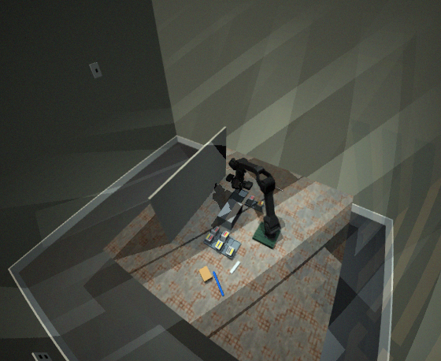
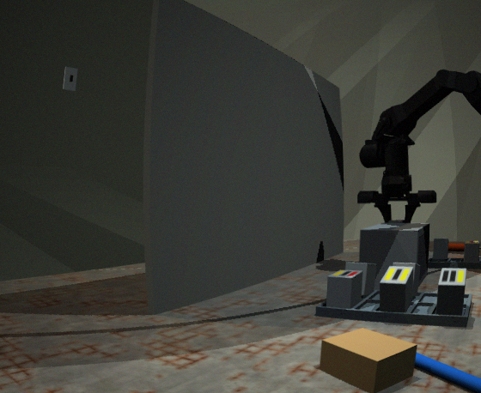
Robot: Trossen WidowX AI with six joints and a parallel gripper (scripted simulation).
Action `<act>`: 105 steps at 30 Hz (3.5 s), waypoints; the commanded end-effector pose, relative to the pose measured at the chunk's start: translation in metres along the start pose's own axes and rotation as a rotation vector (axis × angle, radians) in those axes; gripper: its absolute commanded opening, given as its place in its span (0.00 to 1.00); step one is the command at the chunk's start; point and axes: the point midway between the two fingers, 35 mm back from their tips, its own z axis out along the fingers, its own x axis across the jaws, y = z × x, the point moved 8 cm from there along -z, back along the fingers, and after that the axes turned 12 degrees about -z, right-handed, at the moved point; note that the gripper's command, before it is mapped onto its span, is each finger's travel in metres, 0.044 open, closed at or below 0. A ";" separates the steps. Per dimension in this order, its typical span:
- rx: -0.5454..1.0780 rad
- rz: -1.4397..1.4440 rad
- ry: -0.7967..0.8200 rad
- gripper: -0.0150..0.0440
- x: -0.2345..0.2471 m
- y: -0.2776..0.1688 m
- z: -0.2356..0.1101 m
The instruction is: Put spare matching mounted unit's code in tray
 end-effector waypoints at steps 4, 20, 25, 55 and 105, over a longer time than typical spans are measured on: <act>-0.001 -0.005 -0.003 0.25 0.000 0.000 0.005; -0.001 -0.005 -0.003 0.25 0.002 0.002 0.016; -0.001 -0.005 -0.002 0.25 0.002 0.002 0.019; -0.002 -0.005 -0.002 0.25 0.006 0.005 0.039; 0.017 -0.006 -0.019 1.00 0.006 0.004 -0.068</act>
